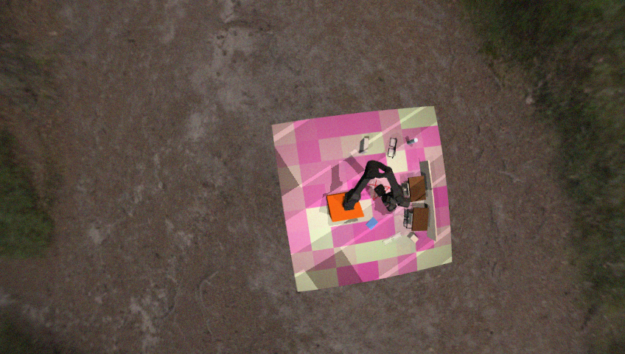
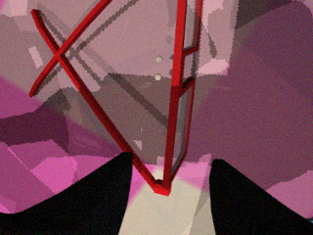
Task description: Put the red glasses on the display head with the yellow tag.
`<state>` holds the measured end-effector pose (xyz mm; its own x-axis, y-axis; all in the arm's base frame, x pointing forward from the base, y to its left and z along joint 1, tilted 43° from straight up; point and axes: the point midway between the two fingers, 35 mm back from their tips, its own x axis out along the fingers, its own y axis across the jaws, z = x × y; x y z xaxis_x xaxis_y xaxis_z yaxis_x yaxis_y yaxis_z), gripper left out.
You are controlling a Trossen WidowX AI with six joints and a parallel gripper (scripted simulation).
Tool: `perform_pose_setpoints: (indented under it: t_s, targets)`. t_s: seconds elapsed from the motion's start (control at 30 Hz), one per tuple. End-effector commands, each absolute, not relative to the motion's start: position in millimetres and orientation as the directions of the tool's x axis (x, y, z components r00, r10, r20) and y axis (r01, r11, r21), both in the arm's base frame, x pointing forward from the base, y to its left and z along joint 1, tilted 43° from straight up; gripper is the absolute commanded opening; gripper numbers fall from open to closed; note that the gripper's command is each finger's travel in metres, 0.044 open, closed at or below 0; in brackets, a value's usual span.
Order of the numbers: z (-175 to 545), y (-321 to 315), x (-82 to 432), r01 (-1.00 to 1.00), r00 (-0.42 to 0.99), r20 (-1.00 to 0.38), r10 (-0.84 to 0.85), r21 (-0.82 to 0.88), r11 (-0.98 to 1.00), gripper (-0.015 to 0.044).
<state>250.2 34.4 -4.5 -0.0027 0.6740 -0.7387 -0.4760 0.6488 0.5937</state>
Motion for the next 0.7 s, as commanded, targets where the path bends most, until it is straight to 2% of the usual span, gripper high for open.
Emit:
perform_pose_setpoints:
  t_s: [0.0, 0.67]
  targets:
    - [-5.5, 34.7, 245.4, -0.479, -0.009, -0.732, 0.682, 0.602, 0.639, 0.0120]
    - [-19.3, 44.6, 247.4, -0.478, -0.009, -0.733, 0.681, 0.601, 0.640, 0.0120]
